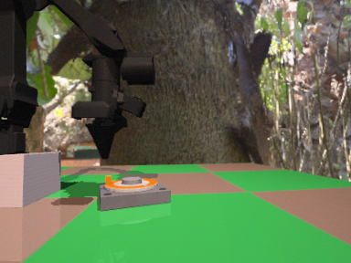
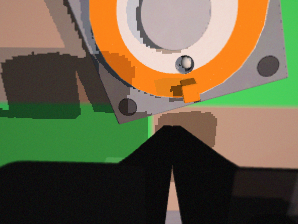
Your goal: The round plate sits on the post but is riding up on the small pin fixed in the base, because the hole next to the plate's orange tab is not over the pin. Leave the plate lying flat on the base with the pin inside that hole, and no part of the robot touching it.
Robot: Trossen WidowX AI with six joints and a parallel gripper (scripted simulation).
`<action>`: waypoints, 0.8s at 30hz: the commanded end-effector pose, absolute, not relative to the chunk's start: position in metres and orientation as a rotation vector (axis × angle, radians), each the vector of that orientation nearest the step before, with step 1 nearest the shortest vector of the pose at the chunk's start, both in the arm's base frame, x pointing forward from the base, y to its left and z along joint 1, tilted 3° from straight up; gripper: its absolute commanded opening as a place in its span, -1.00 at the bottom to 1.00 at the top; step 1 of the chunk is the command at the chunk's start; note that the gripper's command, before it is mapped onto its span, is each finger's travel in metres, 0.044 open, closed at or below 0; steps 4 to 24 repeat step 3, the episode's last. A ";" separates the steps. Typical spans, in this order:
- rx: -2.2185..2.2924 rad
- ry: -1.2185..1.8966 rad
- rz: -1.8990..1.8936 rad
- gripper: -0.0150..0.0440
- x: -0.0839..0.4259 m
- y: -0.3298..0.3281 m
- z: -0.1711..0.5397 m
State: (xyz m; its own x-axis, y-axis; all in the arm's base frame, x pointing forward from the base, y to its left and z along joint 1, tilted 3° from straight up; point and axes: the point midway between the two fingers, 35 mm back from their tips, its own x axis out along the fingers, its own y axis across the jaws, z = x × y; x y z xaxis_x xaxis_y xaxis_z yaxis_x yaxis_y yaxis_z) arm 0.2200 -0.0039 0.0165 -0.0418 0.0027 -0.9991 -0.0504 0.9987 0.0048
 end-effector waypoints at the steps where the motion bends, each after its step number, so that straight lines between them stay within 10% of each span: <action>1: -0.037 1.612 0.043 -0.49 0.220 -0.004 0.016; 24: -0.037 1.612 0.043 -0.49 0.220 -0.004 0.016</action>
